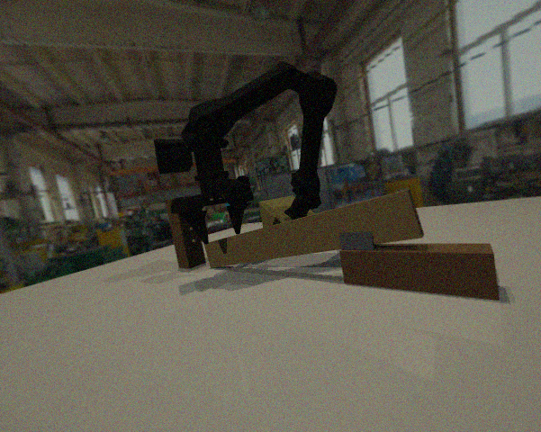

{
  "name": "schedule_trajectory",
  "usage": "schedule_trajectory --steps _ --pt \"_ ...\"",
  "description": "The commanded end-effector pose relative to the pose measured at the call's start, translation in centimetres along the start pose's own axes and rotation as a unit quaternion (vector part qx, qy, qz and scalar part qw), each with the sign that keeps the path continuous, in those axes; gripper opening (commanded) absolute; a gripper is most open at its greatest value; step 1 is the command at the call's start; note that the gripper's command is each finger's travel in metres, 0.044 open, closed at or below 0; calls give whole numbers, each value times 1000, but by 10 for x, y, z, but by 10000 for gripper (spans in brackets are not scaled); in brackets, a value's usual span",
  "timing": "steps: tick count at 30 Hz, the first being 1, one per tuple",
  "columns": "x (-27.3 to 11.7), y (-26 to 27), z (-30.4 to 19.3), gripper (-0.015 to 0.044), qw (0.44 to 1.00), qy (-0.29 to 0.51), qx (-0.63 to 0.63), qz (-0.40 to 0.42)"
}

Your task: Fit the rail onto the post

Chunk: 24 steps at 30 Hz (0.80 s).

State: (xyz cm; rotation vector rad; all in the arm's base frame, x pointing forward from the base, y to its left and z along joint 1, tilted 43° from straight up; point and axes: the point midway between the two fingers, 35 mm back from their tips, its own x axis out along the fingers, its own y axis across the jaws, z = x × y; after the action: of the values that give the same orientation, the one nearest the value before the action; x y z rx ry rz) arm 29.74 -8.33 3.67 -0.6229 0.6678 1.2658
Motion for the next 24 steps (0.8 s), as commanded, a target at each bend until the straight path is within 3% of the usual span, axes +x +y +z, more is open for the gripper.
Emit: schedule_trajectory --steps 1,24 --pt "7 1 1 440 1000 -3 3 1" --pt "44 2 3 440 1000 -5 3 1"
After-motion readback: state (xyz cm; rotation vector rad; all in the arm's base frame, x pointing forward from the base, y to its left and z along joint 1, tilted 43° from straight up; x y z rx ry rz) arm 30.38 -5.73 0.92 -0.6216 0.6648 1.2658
